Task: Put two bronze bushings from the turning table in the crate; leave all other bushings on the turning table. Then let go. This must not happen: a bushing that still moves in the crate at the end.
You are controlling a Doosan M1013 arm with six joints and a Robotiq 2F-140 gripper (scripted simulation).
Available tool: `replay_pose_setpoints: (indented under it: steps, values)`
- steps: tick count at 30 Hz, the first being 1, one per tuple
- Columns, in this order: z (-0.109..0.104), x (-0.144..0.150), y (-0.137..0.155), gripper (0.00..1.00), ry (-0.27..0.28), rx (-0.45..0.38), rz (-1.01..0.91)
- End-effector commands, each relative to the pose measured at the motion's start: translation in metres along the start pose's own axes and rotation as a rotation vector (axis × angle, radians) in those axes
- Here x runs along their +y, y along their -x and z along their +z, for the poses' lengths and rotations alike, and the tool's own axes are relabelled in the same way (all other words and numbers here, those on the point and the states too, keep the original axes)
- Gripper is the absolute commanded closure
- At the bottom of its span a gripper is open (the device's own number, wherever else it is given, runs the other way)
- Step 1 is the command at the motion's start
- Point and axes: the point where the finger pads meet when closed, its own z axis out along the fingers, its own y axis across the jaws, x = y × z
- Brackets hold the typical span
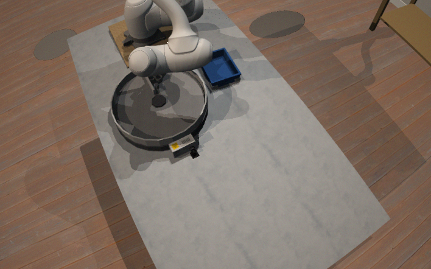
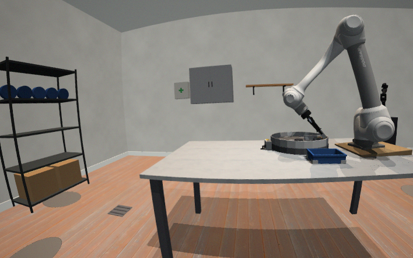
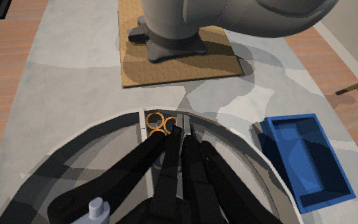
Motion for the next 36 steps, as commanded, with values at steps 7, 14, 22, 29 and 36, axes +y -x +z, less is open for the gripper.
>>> replay_pose_setpoints:
  steps: [7, 14, 22, 29, 36]
  values:
    - [-0.004, -0.001, -0.003, 1.00, -0.001, 0.000, 0.000]
    - [-0.025, -0.001, -0.021, 1.00, -0.001, 0.000, 0.000]
    - [-0.045, -0.001, -0.038, 1.00, -0.001, 0.000, 0.000]
    - [-0.052, -0.001, -0.043, 1.00, -0.001, 0.000, 0.000]
    - [-0.052, -0.001, -0.043, 1.00, -0.001, 0.000, 0.000]
